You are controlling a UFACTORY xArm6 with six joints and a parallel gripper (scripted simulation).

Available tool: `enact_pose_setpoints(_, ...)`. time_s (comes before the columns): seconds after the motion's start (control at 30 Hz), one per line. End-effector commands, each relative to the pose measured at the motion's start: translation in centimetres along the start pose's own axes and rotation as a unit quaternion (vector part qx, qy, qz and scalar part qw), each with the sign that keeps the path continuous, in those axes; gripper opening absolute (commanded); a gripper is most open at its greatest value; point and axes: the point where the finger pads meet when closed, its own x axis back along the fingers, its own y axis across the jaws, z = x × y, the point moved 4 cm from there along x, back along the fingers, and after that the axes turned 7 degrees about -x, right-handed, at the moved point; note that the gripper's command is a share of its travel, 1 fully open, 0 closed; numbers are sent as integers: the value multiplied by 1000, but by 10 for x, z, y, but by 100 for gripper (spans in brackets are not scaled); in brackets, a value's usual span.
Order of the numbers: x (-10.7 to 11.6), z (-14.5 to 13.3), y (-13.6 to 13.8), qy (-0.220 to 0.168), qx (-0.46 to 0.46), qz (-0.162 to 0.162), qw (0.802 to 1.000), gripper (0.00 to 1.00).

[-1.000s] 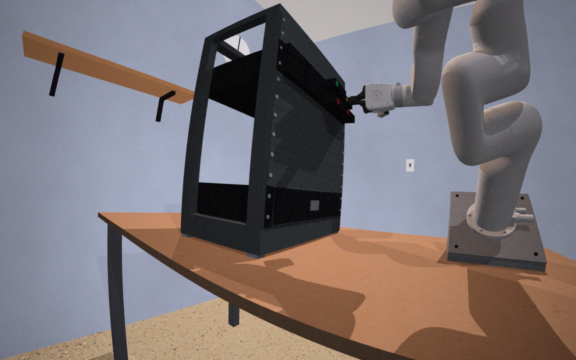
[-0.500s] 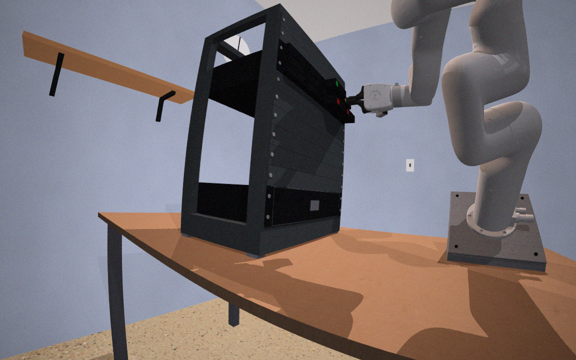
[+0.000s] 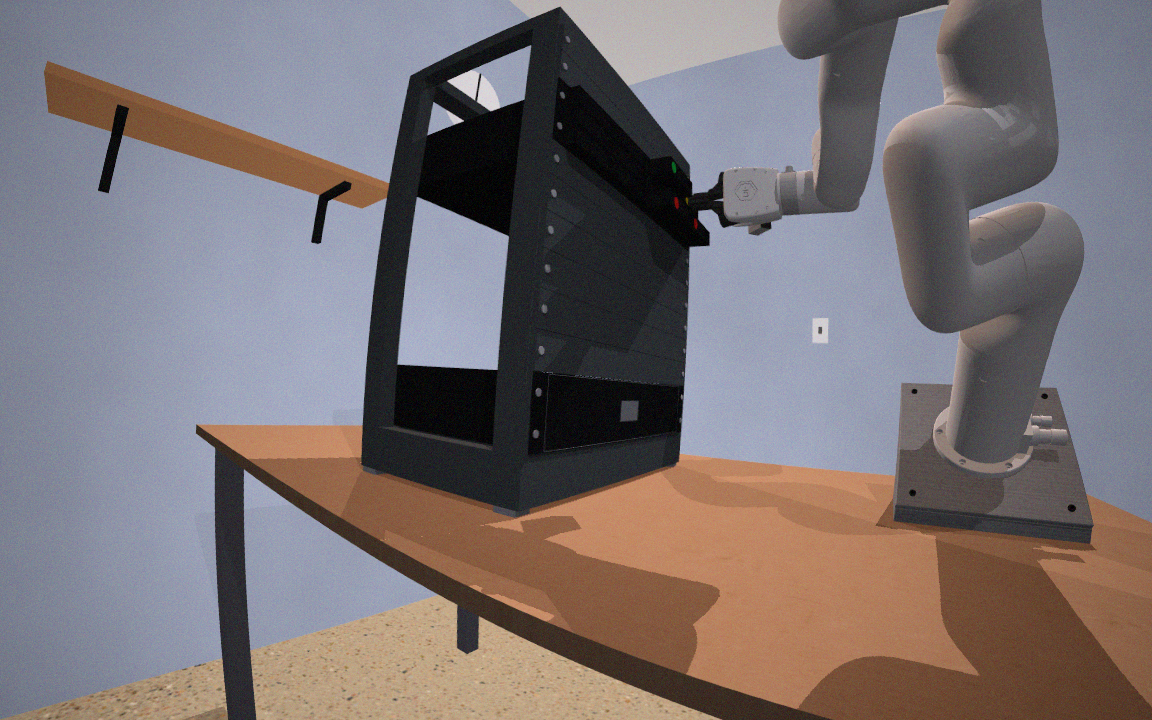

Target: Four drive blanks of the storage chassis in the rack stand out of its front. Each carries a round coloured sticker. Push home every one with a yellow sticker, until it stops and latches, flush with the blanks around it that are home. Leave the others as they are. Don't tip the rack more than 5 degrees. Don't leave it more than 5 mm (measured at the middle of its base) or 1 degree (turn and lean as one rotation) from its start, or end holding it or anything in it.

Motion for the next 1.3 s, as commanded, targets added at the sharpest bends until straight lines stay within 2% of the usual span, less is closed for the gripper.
enact_pose_setpoints(0.0,-1,0,-2,0,2,1,1000,0)
enact_pose_setpoints(1.27,-9,0,-2,0,2,1,1000,0)
